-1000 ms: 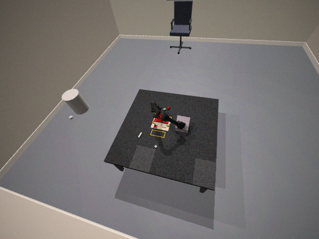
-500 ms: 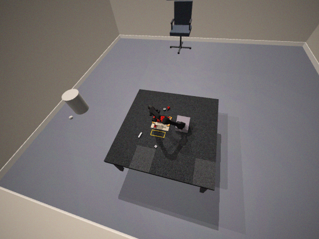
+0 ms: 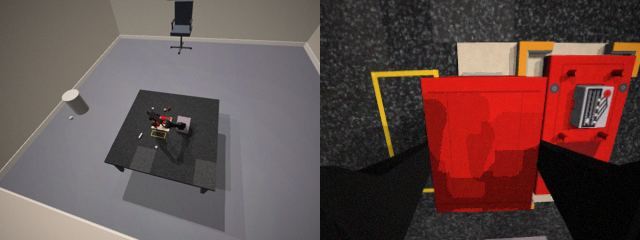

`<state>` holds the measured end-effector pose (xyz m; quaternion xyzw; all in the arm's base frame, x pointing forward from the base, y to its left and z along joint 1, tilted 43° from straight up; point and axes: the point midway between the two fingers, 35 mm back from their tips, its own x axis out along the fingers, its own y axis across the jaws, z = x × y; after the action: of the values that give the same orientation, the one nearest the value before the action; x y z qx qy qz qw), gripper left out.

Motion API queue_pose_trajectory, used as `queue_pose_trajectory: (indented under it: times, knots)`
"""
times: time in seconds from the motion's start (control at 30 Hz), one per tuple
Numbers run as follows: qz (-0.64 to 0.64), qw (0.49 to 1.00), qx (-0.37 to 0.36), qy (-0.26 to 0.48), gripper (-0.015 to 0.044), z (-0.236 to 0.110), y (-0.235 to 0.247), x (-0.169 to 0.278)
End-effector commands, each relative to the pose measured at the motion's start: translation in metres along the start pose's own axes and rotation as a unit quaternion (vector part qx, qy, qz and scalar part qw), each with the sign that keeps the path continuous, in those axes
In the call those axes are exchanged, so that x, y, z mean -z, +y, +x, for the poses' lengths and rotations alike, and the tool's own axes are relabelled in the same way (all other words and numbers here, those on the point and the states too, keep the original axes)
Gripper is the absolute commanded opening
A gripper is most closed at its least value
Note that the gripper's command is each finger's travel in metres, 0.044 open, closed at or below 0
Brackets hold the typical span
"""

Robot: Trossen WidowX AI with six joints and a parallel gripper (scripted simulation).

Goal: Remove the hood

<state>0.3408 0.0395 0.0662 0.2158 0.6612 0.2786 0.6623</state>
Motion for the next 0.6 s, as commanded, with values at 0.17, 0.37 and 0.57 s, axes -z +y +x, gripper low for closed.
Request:
queue_pose_trajectory:
  times: [0.17,0.37,0.57]
  knots:
    - [0.001,1.000,-0.004,0.000,0.0000,-0.001,0.036,0.013]
    - [0.000,1.000,-0.007,0.001,0.0000,-0.001,0.059,0.023]
    - [-0.002,1.000,-0.011,0.002,0.0000,-0.001,0.079,0.035]
